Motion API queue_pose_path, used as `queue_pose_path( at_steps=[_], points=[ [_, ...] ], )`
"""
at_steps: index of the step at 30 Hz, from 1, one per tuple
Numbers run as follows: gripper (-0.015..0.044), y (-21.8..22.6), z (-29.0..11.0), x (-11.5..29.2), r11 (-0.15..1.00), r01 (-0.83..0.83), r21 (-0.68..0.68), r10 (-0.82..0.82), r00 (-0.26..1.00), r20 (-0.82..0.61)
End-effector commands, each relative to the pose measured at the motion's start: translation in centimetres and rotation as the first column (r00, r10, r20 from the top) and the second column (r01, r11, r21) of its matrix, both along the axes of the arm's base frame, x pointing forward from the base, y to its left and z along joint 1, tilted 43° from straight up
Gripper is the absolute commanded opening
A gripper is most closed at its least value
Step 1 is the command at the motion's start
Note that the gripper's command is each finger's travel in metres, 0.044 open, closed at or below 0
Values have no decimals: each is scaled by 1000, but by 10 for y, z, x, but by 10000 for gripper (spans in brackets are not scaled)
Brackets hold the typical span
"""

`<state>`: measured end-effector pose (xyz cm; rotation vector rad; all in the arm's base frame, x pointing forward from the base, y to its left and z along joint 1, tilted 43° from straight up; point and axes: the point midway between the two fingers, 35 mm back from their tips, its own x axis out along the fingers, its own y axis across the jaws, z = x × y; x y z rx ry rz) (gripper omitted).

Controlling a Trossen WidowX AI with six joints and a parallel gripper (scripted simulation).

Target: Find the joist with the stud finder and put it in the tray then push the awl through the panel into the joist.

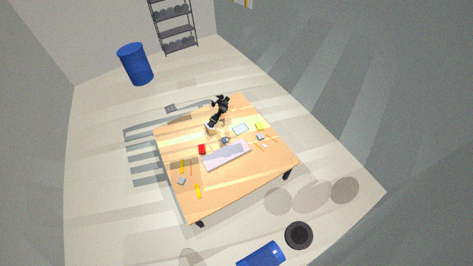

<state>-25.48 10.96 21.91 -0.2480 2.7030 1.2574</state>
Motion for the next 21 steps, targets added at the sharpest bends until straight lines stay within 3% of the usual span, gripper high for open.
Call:
queue_pose_path(
  at_steps=[1,11,21],
  points=[
    [426,1,0,0,1000,3,2,-3,1000,0],
    [440,78,7,29,957,251,147,-257,966,20],
    [440,172,24,108,762,560,325,-601,799,32]
  ],
)
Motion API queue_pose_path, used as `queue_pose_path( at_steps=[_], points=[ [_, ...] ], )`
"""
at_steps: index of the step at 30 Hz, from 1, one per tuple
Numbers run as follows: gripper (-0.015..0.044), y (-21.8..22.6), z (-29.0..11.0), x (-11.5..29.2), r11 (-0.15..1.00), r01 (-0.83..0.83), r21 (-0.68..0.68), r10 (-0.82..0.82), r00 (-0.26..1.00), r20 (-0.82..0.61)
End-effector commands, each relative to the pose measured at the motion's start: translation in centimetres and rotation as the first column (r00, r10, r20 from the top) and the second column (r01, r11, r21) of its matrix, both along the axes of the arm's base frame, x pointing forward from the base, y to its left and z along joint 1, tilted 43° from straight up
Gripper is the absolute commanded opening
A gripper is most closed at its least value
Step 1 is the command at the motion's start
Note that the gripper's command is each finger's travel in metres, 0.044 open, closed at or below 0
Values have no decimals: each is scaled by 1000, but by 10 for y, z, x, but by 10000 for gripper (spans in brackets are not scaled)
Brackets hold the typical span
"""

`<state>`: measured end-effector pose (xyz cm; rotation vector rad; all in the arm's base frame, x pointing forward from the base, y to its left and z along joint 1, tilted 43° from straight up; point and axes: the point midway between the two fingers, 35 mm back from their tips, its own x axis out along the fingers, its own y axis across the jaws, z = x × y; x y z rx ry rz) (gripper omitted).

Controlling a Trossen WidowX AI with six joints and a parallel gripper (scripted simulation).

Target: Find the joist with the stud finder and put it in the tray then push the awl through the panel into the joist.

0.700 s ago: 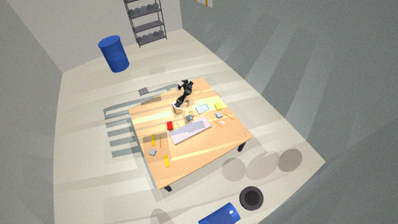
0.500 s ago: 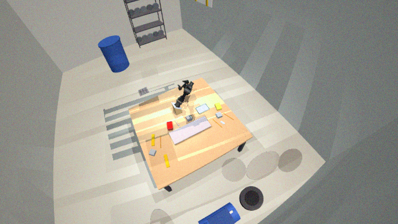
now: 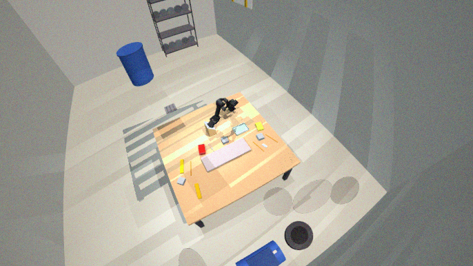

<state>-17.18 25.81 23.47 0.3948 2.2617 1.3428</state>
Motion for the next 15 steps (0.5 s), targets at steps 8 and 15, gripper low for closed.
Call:
queue_pose_path(
  at_steps=[8,15],
  points=[
    [440,73,21,114,912,376,166,-396,912,111],
    [440,94,32,207,774,575,264,-626,758,185]
  ],
)
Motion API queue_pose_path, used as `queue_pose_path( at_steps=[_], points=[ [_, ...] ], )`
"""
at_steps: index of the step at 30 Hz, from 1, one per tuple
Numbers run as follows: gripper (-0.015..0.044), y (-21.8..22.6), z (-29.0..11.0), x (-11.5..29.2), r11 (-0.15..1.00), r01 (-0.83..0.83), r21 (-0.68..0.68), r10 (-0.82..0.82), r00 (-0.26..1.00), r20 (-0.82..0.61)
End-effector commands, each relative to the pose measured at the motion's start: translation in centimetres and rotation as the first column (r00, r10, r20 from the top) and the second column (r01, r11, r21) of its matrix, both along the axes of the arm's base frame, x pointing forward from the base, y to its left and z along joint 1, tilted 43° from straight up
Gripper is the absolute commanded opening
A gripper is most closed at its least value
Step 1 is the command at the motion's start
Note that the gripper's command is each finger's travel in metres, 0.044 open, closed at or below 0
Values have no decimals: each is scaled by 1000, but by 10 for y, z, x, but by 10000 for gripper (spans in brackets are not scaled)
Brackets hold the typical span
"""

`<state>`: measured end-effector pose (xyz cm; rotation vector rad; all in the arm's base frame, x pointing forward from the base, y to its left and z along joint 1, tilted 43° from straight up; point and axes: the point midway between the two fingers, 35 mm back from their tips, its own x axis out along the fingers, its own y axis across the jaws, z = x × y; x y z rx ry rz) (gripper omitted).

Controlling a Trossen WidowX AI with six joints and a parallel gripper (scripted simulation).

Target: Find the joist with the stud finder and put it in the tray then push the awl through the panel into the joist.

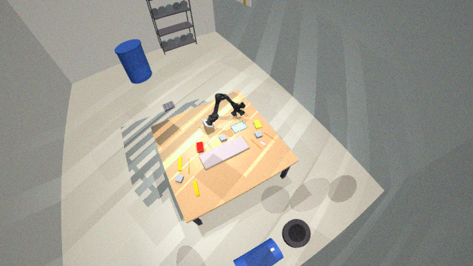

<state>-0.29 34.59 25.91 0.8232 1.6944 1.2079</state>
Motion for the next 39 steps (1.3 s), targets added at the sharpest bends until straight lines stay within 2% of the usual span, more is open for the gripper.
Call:
queue_pose_path(
  at_steps=[1,4,9,14,19,25,35,39],
  points=[
    [440,7,10,52,989,142,33,-144,987,69],
    [440,6,14,94,967,251,51,-256,959,121],
    [440,-6,34,132,936,304,175,-343,898,274],
    [440,-18,35,177,901,390,192,-434,825,362],
    [440,-44,1,238,860,501,98,-486,747,453],
    [440,-99,-43,305,781,624,-20,-514,660,547],
    [440,-190,-120,368,663,711,-236,-464,637,616],
    [440,-247,-162,382,608,712,-352,-424,666,614]
  ],
)
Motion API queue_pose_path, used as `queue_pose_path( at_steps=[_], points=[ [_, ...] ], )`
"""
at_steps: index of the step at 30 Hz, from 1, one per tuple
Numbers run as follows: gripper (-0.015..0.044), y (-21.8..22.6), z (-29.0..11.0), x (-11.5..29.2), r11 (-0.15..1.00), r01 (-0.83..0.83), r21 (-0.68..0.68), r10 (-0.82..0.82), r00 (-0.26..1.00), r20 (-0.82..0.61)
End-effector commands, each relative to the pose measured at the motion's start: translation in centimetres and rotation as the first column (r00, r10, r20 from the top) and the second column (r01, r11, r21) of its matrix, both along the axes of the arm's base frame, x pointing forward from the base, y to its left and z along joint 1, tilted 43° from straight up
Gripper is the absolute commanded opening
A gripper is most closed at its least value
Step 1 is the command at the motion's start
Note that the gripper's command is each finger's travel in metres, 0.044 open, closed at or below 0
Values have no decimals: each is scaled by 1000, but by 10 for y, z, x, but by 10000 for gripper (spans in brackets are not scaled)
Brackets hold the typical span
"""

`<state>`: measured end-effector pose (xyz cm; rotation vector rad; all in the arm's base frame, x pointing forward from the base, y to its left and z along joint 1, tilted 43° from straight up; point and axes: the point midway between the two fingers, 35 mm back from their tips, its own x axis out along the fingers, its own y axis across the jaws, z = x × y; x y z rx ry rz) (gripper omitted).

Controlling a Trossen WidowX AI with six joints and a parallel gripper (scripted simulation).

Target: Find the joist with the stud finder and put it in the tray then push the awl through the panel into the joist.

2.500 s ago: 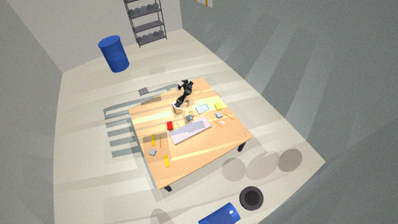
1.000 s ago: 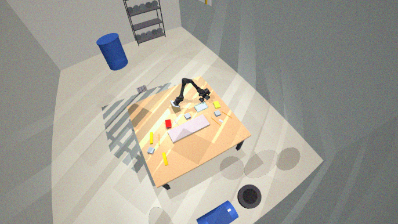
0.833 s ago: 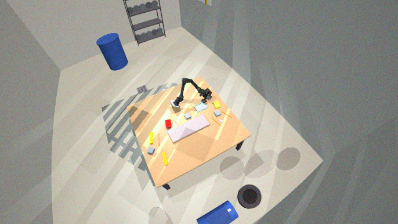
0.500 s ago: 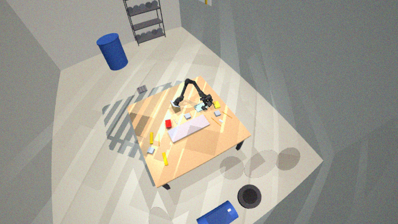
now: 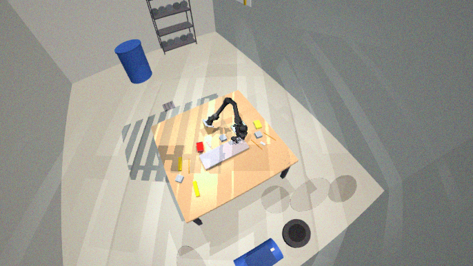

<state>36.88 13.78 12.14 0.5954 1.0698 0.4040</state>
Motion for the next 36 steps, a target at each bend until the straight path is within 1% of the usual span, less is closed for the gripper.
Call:
queue_pose_path(
  at_steps=[1,6,10,15,19,24,26,36],
  points=[
    [440,-53,-35,11,996,34,-87,-39,997,-62],
    [440,-126,-86,6,985,43,-164,-72,982,-175],
    [440,-185,-129,-12,981,42,-191,-96,954,-284],
    [440,-247,-177,-54,987,32,-159,-96,907,-410],
    [440,-285,-214,-102,997,31,-76,-65,866,-496],
    [440,-310,-252,-170,995,52,88,4,837,-547],
    [440,-312,-260,-187,989,61,137,24,837,-547],
    [440,-310,-260,-193,988,62,143,26,837,-547]
  ],
)
